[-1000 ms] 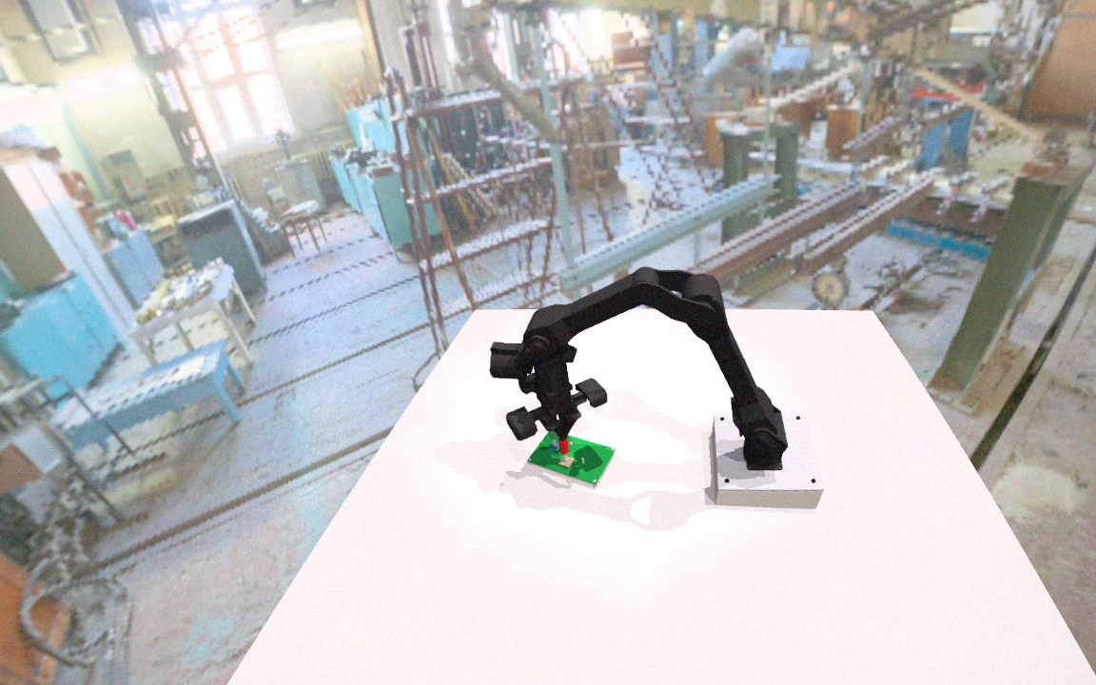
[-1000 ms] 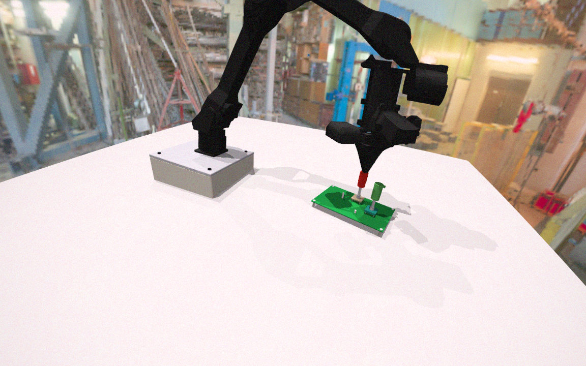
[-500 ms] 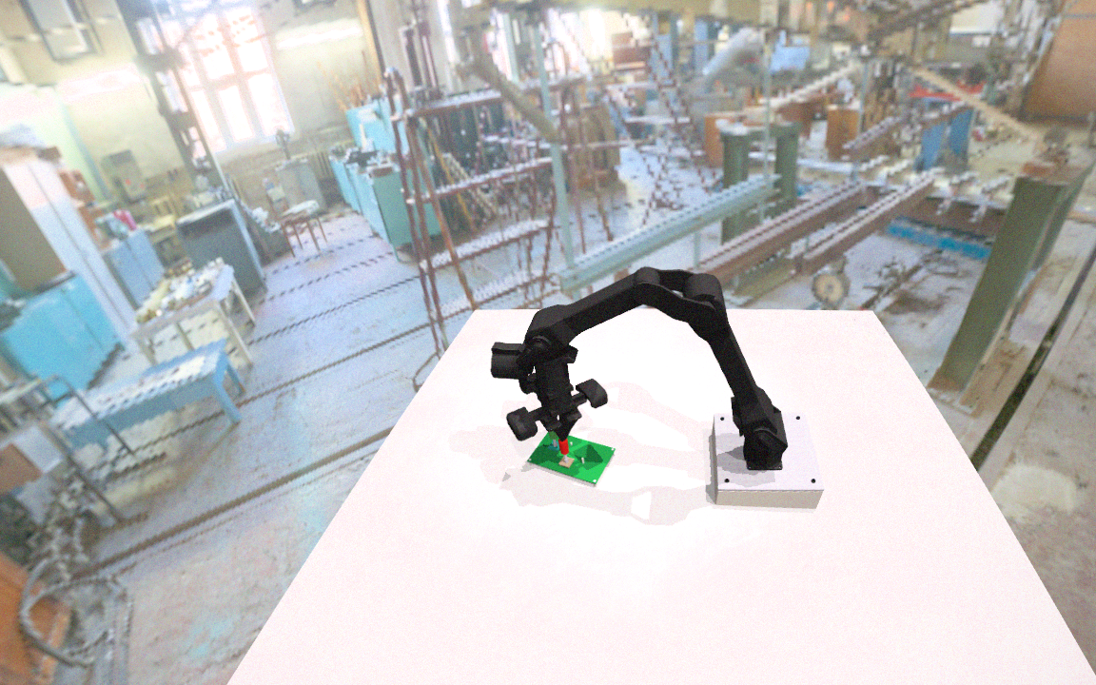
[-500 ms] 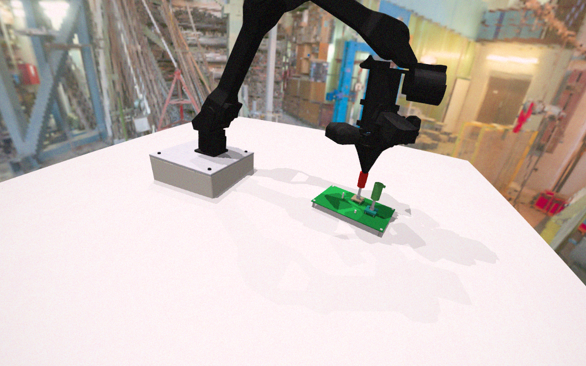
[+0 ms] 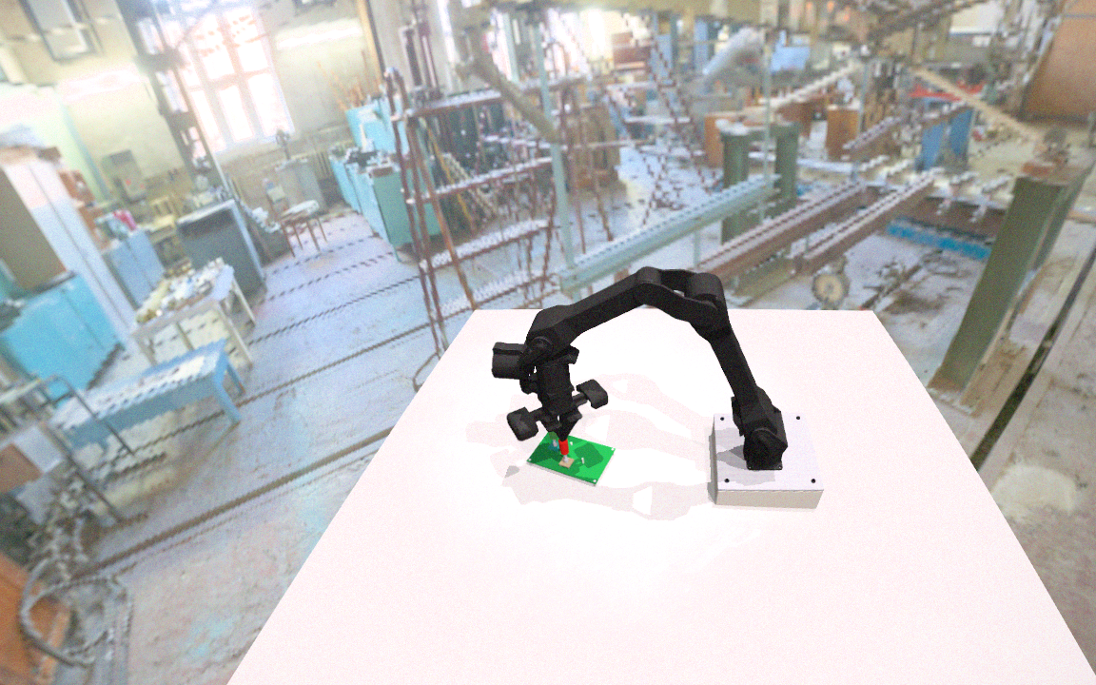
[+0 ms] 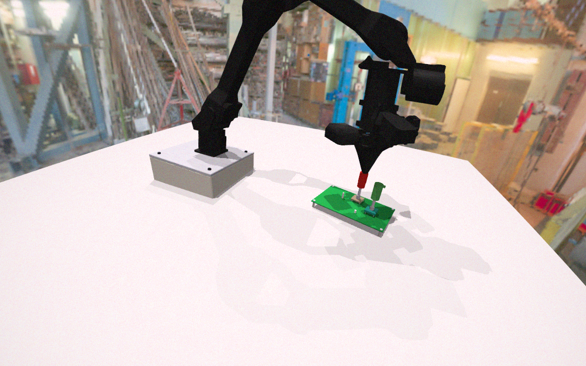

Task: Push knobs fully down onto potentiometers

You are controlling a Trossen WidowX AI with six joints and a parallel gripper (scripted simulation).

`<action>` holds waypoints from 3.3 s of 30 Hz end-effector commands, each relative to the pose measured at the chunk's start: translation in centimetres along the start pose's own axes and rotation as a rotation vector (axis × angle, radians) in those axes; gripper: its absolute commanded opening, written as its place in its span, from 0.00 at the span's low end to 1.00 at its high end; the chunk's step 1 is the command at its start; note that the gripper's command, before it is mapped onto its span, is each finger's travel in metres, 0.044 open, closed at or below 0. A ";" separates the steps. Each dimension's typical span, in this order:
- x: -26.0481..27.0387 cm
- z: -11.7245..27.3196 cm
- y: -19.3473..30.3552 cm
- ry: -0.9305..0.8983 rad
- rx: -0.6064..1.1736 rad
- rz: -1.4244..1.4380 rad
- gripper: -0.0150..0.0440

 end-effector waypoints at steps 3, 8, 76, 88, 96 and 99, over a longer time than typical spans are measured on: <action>0.1 -1.7 0.0 0.006 0.013 -0.001 0.25; 0.1 -2.1 0.0 0.006 0.013 -0.001 0.25; 0.1 -4.0 0.0 0.005 0.013 -0.001 0.25; 0.1 -4.0 0.0 0.005 0.013 -0.001 0.25; 0.1 -4.1 0.0 0.005 0.013 -0.001 0.25; 0.1 -4.1 0.0 0.005 0.013 -0.001 0.25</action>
Point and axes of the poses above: the point midway between the two fingers, 35 mm back from their tips, its own z axis back along the fingers, its own x axis across the jaws, y = z × x, the point moved 4 cm from there along z, back along the fingers, and after that the axes turned 6 degrees about z, right-handed, at the moved point
